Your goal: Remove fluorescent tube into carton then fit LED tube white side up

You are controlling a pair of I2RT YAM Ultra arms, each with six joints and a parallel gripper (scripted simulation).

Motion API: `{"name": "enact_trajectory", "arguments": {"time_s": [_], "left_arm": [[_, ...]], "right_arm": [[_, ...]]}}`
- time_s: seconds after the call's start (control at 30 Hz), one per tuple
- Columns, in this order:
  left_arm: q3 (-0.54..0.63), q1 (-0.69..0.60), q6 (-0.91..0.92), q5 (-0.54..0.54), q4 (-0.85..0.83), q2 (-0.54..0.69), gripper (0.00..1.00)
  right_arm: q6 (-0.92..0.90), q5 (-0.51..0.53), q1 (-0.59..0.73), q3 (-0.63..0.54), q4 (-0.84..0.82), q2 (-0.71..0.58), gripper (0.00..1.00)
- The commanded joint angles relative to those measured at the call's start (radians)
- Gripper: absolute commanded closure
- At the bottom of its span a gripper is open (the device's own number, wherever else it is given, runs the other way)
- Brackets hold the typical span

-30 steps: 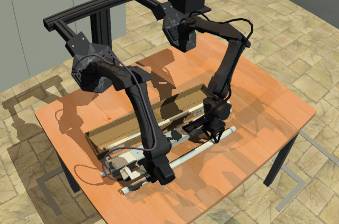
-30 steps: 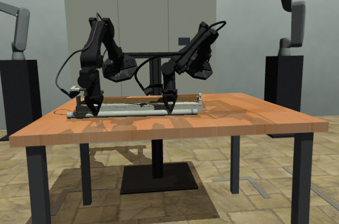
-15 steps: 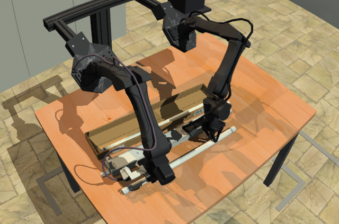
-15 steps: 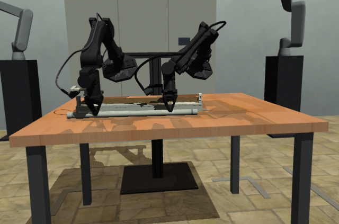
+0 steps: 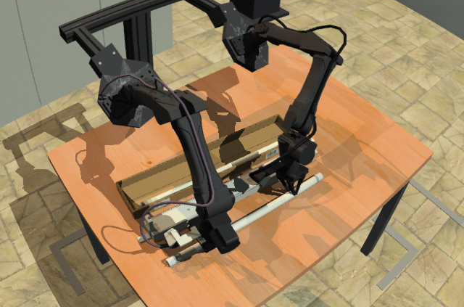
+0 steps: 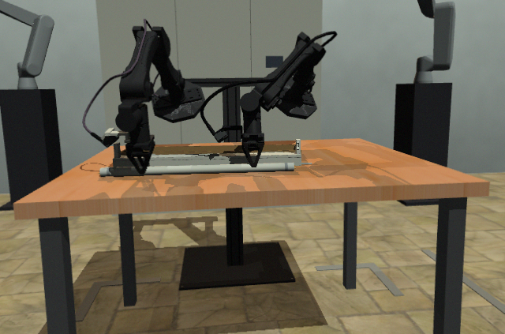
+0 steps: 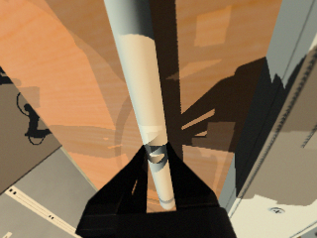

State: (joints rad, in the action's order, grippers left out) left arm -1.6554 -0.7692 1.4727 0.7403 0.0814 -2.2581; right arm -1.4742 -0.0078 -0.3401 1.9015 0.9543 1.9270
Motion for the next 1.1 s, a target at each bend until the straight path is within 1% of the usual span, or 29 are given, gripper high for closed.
{"name": "enact_trajectory", "arguments": {"time_s": [0.0, 0.1, 0.13, 0.33, 0.47, 0.57, 0.6, 0.67, 0.7, 0.8, 0.9, 0.97, 1.0, 1.07], "left_arm": [[-0.011, -0.03, 0.0, -0.011, 0.015, 0.014, 0.89], [-0.011, -0.03, 0.0, -0.011, 0.015, 0.014, 0.89], [-0.011, -0.03, 0.0, -0.011, 0.015, 0.014, 0.89], [-0.011, -0.03, 0.0, -0.011, 0.015, 0.014, 0.89], [-0.011, -0.03, 0.0, -0.011, 0.015, 0.014, 0.89], [-0.011, -0.03, 0.0, -0.011, 0.015, 0.014, 0.89], [-0.011, -0.03, 0.0, -0.011, 0.015, 0.014, 0.89], [-0.011, -0.03, 0.0, -0.011, 0.015, 0.014, 0.89], [-0.011, -0.03, 0.0, -0.011, 0.015, 0.014, 0.89], [-0.011, -0.03, 0.0, -0.011, 0.015, 0.014, 0.89], [-0.011, -0.03, 0.0, -0.011, 0.015, 0.014, 0.89], [-0.011, -0.03, 0.0, -0.011, 0.015, 0.014, 0.89], [-0.011, -0.03, 0.0, -0.011, 0.015, 0.014, 0.89], [-0.011, -0.03, 0.0, -0.011, 0.015, 0.014, 0.89]], "right_arm": [[-0.003, 0.011, -0.01, -0.003, 0.02, -0.028, 0.51], [-0.003, 0.011, -0.01, -0.003, 0.02, -0.028, 0.51], [-0.001, 0.01, -0.012, 0.034, 0.053, -0.052, 0.51], [0.004, 0.005, -0.016, 0.072, 0.132, -0.071, 0.51], [0.006, 0.001, -0.017, 0.095, 0.164, -0.089, 0.51], [0.004, 0.003, -0.017, 0.097, 0.145, -0.077, 0.51], [0.005, -0.001, -0.012, 0.084, 0.17, -0.097, 0.51], [0.008, -0.001, -0.018, 0.109, 0.188, -0.111, 0.51], [0.002, 0.006, -0.018, 0.109, 0.173, -0.105, 0.51], [0.004, 0.004, -0.017, 0.051, 0.163, -0.104, 0.51], [-0.004, 0.012, 0.0, 0.053, 0.161, -0.084, 0.51], [-0.008, 0.013, 0.007, 0.096, 0.16, -0.06, 0.51], [-0.011, 0.011, 0.02, 0.031, 0.111, -0.114, 0.51], [-0.021, 0.017, 0.023, 0.001, 0.047, -0.133, 0.51]]}}
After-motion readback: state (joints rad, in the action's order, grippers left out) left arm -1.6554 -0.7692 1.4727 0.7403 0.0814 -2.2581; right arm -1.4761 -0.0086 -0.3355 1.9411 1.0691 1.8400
